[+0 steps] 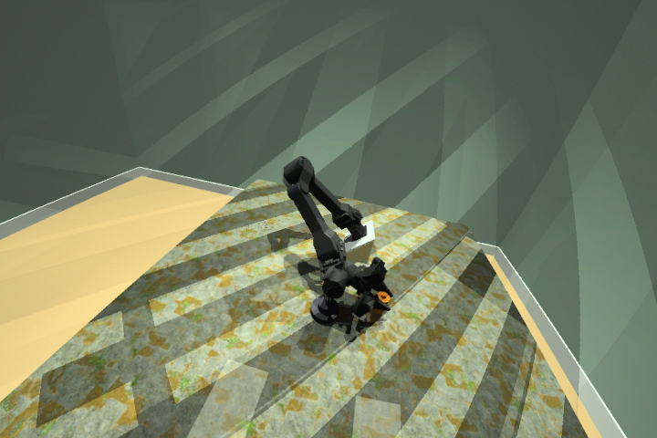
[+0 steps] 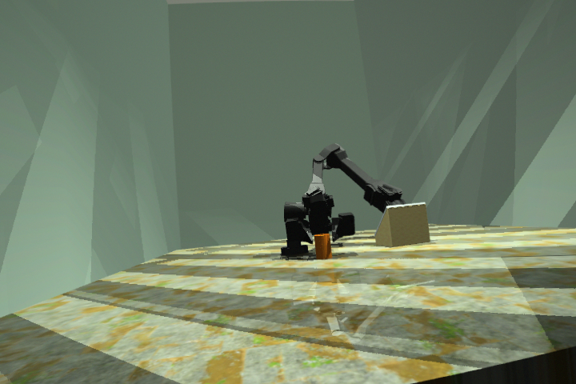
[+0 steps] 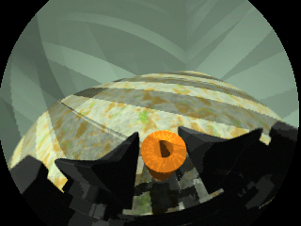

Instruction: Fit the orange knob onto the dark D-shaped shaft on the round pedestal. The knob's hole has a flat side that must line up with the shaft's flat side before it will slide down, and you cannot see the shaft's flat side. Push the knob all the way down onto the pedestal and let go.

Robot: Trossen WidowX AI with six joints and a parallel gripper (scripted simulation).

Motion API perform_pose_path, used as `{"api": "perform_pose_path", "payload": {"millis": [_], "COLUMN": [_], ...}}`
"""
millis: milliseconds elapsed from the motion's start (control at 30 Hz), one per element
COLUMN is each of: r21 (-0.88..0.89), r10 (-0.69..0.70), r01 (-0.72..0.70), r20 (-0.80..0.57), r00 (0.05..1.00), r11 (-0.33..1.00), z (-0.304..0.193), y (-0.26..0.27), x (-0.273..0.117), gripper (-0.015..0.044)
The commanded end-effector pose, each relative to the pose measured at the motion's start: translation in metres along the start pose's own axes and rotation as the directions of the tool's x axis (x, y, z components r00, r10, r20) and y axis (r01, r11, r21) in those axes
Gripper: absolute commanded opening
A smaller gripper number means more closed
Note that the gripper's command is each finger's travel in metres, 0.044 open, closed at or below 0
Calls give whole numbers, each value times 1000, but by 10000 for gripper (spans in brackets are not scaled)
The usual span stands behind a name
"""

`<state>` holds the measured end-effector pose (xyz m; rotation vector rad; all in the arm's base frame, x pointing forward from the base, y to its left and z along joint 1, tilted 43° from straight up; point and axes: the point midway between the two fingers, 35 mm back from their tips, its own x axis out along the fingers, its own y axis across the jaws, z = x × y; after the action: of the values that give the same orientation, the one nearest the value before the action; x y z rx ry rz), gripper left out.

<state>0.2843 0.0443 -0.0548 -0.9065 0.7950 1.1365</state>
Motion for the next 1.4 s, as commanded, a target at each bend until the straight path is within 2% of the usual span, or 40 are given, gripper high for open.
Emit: {"api": "perform_pose_path", "payload": {"millis": [0, 600, 833, 1167, 1367], "r21": [1, 1, 1, 1, 1], "r10": [1, 1, 1, 1, -1], "r01": [-1, -1, -1, -1, 1], "r20": [4, 4, 4, 3, 4], "r00": [1000, 1000, 1000, 1000, 1000], "r11": [1000, 1000, 1000, 1000, 1000], "z": [0, 0, 0, 3, 72], "y": [0, 0, 0, 0, -1], "x": [0, 0, 0, -1, -30], "gripper": [260, 260, 440, 440, 440]}}
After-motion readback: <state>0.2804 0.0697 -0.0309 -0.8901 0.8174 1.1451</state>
